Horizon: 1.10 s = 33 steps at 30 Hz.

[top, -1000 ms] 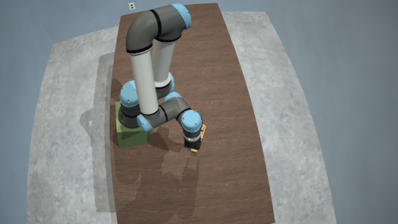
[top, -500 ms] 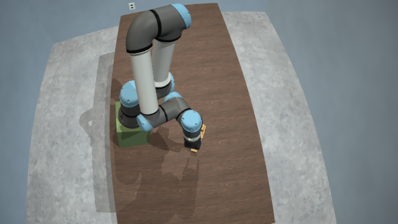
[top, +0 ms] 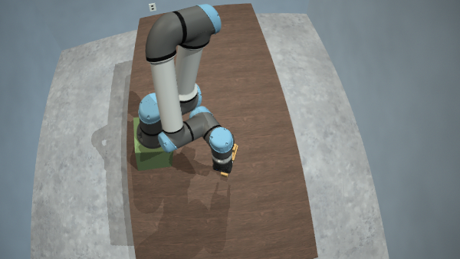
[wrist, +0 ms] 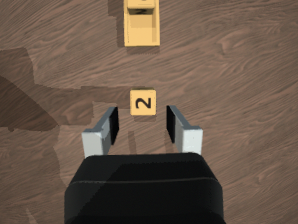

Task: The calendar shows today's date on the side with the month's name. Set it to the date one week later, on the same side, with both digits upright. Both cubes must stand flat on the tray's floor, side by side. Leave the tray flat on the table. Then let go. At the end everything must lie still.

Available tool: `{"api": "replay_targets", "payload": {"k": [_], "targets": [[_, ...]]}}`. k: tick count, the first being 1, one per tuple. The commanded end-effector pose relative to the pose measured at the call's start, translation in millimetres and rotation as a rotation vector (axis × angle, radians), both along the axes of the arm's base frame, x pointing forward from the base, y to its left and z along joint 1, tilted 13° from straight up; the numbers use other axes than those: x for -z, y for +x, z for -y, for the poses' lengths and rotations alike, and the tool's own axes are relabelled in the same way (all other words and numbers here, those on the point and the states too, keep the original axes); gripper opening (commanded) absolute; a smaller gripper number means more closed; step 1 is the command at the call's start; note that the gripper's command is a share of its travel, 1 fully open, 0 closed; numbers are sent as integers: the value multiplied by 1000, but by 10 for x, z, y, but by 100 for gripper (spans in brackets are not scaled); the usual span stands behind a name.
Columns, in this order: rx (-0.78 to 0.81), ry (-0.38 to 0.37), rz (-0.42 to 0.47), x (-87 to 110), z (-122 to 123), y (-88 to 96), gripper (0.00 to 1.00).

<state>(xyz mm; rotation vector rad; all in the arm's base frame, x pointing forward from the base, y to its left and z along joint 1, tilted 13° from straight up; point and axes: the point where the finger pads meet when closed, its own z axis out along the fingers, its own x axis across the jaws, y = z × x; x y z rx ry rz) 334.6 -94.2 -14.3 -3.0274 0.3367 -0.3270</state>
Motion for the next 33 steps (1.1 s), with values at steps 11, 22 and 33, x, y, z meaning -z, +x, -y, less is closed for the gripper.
{"api": "replay_targets", "payload": {"k": [11, 22, 33], "targets": [[0, -1, 0, 80, -4, 22, 90], [0, -1, 0, 237, -15, 60, 90], [0, -1, 0, 372, -25, 93, 90]]}}
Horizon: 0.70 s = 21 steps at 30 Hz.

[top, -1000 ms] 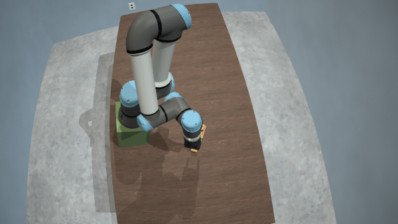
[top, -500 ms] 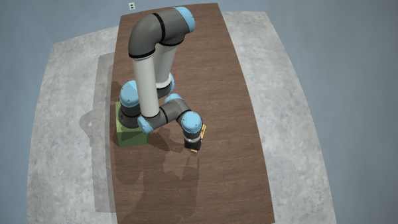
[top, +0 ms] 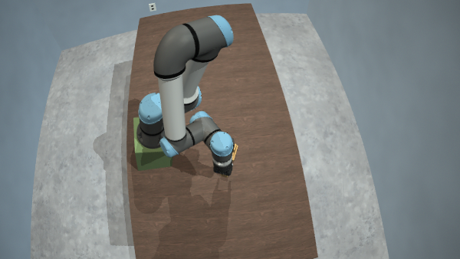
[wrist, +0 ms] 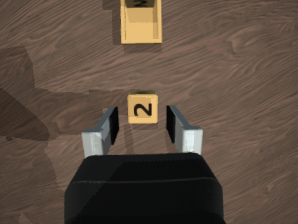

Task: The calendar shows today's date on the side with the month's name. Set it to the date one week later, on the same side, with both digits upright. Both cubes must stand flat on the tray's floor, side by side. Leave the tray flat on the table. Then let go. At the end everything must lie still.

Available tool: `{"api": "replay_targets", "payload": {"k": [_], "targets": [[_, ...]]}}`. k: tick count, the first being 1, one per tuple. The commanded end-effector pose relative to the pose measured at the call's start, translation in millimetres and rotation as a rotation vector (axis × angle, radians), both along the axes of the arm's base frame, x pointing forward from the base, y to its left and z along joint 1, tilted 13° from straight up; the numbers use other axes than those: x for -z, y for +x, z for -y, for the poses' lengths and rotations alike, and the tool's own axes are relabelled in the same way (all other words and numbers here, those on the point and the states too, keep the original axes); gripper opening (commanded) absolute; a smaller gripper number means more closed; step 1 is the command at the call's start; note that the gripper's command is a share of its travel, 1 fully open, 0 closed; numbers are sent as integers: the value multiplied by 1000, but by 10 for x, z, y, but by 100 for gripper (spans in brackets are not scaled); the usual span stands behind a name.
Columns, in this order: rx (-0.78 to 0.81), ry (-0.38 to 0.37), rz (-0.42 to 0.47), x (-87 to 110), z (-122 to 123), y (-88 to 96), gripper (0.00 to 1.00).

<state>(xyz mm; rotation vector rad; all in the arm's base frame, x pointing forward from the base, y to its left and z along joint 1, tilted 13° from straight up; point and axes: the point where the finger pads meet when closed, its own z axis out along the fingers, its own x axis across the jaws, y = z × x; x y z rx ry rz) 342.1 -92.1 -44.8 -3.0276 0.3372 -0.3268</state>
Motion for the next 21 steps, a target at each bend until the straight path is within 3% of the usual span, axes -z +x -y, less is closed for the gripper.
{"api": "replay_targets", "payload": {"k": [1, 21], "targets": [[0, -1, 1, 80, -5, 21, 90], [0, -1, 1, 197, -13, 50, 90]]}}
